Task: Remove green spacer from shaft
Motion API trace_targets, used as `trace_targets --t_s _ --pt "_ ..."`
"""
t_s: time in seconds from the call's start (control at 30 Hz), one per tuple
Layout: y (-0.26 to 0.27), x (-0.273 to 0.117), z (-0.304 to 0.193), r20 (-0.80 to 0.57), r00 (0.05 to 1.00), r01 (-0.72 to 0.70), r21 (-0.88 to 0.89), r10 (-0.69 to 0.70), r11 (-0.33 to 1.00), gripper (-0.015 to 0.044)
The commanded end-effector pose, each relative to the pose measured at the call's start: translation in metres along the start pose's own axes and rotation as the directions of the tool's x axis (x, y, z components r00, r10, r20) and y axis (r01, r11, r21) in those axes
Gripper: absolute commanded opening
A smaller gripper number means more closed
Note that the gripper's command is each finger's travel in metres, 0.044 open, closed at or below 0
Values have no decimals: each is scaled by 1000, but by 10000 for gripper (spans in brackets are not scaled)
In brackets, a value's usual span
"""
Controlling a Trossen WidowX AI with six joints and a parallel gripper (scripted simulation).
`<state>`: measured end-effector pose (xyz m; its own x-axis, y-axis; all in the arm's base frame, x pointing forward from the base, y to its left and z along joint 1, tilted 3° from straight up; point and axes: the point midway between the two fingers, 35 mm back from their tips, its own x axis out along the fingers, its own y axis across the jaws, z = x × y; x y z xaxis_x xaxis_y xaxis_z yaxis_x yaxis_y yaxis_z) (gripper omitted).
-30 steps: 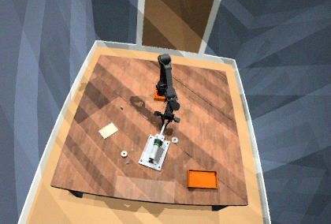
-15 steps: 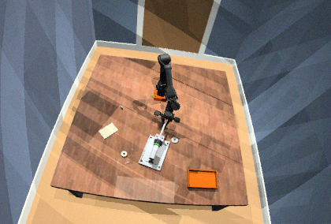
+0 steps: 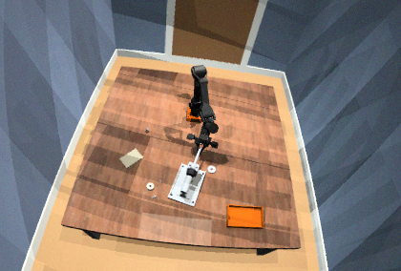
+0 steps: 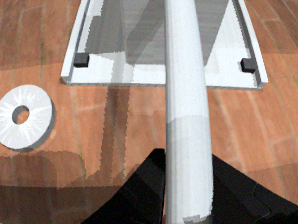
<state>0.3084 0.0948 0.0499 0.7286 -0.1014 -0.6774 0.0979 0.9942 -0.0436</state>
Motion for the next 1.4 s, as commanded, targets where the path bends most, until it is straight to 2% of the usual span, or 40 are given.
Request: trace_targets --t_s 0.0,1.37 --pt "-1 -1 -2 -4 1000 3 3 -3 1000 0" --pt "0 1 2 -4 1000 3 4 -3 1000 0"
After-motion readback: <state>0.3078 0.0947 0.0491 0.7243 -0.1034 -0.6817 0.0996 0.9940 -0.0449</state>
